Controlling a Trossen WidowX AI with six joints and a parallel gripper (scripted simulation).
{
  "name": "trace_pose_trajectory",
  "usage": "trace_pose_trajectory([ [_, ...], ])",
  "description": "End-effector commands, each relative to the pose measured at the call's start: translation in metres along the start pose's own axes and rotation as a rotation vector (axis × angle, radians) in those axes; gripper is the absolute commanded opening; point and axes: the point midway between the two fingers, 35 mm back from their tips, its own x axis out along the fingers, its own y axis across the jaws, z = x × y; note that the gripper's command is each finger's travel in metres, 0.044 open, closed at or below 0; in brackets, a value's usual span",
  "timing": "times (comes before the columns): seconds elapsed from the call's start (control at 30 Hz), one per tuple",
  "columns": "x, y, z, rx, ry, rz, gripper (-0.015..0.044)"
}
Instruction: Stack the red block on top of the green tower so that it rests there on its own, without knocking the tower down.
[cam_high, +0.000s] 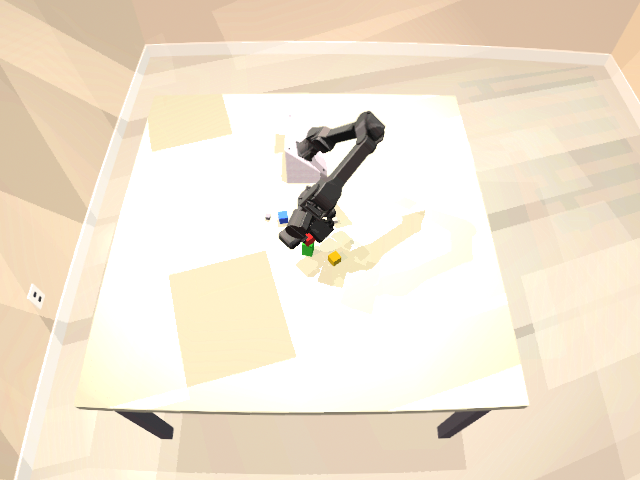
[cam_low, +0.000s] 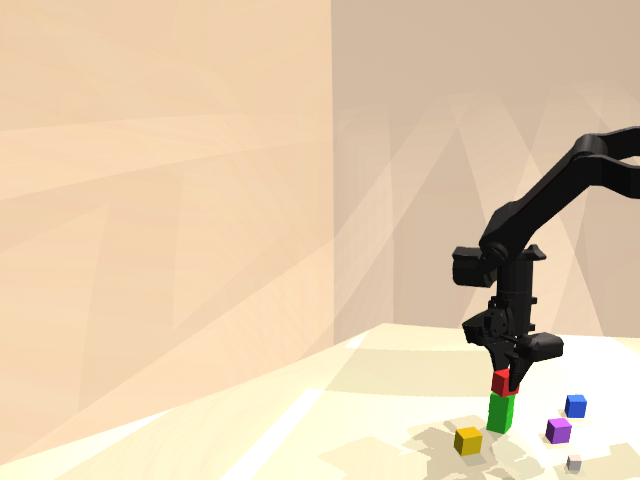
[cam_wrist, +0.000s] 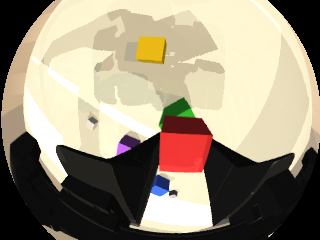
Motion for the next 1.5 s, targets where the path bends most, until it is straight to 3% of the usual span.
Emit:
trace_pose_trajectory([
  [0.0, 0.0005, 0.0001, 0.0004, 0.004, -0.003, 0.001, 0.0],
  [0.6, -0.0033, -0.0003, 0.0006, 0.004, -0.002, 0.001, 0.0],
  [1.17, 0.0003, -0.0001, 0.0, 0.002, 0.0, 0.0, 0.044],
  [1.47, 0.0003, -0.0001, 0.0, 0.002, 0.0, 0.0, 0.044],
])
